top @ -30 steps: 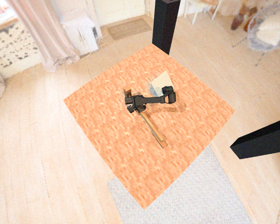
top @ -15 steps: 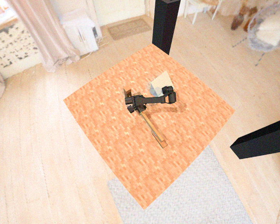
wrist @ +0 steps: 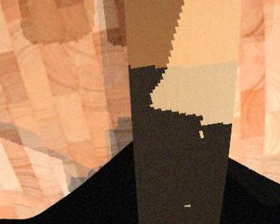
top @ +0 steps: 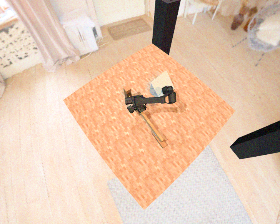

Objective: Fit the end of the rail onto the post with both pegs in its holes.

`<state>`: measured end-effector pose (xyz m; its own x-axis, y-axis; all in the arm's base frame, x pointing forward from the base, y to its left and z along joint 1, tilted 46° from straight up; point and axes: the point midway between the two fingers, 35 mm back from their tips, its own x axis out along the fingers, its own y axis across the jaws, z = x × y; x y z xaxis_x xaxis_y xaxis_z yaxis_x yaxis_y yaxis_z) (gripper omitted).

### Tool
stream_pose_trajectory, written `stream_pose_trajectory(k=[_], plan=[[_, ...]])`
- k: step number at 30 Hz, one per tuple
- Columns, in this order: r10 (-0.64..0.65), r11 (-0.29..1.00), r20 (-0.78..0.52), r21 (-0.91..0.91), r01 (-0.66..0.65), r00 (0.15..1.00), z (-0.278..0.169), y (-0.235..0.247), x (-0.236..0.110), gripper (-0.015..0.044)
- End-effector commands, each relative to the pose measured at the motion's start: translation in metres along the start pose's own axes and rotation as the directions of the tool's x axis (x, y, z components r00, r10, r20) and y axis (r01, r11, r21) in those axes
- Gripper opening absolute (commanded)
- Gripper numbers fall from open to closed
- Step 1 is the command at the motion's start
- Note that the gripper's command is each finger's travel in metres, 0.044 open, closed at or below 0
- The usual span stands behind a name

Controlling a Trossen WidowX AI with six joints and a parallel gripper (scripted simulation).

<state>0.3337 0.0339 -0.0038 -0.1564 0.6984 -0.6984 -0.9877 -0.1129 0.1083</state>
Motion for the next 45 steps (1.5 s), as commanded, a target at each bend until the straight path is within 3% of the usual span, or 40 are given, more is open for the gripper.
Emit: stream_pose_trajectory(k=[1, 45], plan=[[-0.006, 1.0, 0.0, 0.002, 0.006, 1.0, 0.0009, -0.0011, -0.0009, 0.0], [-0.006, 1.0, 0.0, 0.002, 0.006, 1.0, 0.003, -0.0017, -0.0034, 0.0]])
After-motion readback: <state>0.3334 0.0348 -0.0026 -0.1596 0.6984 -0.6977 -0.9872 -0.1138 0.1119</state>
